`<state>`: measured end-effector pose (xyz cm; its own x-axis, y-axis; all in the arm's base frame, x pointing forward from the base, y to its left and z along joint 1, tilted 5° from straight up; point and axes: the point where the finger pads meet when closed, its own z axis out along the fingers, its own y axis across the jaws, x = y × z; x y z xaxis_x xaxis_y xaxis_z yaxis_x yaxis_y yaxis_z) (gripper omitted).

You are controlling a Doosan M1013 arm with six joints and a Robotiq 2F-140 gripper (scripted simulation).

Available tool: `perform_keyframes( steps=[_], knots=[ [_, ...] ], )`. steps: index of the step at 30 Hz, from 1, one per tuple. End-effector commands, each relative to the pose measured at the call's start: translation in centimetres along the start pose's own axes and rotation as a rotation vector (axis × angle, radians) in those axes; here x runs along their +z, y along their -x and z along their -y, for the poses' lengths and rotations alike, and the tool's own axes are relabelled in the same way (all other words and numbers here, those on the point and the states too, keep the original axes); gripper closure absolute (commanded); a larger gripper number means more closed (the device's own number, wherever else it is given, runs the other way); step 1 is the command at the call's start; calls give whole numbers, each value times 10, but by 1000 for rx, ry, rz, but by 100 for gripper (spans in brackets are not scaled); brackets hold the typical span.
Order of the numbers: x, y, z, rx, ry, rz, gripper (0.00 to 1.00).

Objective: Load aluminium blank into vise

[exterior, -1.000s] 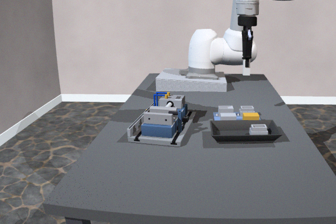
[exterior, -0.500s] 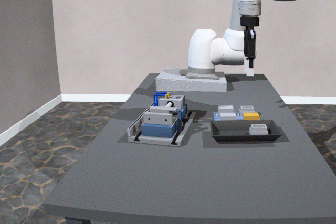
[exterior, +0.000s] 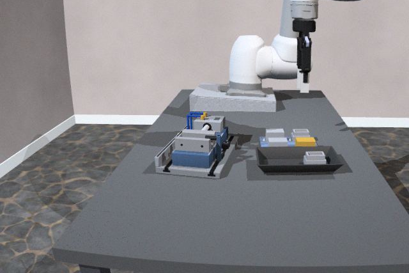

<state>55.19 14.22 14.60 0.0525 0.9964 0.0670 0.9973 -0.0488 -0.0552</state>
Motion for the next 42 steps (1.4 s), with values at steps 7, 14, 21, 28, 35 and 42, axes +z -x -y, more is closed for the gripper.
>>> perform_keyframes(
  steps=[7,14,21,28,35,42],
  knots=[
    [0,0,0,0,0,0,60],
    [4,0,0,0,0,0,60],
    [13,0,0,0,0,0,60],
    [34,0,0,0,0,0,60],
    [55,0,0,0,0,0,60],
    [85,0,0,0,0,0,60]
  ],
)
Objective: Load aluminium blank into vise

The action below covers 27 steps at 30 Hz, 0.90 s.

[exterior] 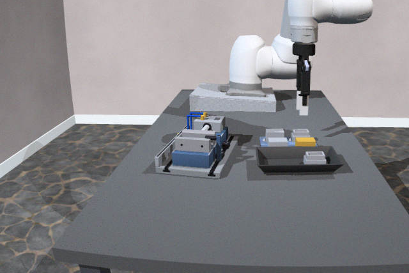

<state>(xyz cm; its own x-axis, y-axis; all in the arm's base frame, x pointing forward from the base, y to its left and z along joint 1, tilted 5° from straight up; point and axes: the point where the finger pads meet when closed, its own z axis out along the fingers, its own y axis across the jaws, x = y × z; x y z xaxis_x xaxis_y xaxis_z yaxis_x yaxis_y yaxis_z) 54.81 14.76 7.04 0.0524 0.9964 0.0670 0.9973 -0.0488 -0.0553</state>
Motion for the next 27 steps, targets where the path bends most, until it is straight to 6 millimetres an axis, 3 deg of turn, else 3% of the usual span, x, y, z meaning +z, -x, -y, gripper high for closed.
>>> perform_keyframes(
  steps=[1,16,27],
  knots=[
    [13,0,0,0,0,0,60],
    [51,0,0,0,0,0,60],
    [59,0,0,0,0,0,60]
  ],
)
